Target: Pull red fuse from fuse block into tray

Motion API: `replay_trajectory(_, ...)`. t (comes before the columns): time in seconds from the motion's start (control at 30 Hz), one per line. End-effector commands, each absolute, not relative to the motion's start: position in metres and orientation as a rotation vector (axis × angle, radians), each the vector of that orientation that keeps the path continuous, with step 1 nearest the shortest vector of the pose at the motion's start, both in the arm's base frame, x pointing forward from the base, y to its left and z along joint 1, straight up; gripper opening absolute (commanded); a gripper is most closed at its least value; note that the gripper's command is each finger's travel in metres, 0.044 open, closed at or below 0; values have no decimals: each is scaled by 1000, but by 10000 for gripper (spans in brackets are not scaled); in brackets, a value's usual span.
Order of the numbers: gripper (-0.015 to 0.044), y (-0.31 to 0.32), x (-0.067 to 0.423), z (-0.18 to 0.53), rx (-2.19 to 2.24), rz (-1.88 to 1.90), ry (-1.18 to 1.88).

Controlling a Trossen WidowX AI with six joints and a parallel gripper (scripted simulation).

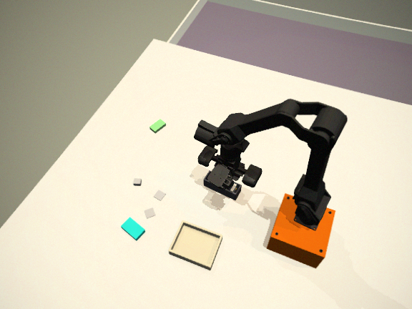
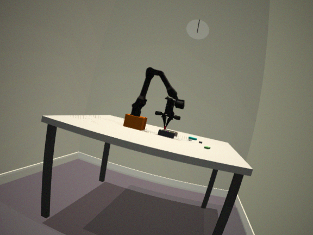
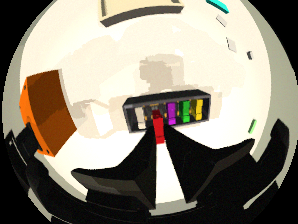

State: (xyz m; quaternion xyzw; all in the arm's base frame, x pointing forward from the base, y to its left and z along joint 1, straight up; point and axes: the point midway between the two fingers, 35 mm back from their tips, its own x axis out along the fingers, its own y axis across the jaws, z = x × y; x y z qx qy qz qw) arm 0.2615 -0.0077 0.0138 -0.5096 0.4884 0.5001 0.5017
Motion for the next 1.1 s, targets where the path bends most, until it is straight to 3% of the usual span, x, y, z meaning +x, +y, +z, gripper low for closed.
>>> replay_trajectory(0.0, 0, -8, 262, 17, -1237, 1204, 1182)
replay_trajectory(0.63, 0, -8, 262, 39, -1237, 1204, 1182)
replay_trajectory(1.07, 0, 52, 277, 41, -1234, 1206, 1177)
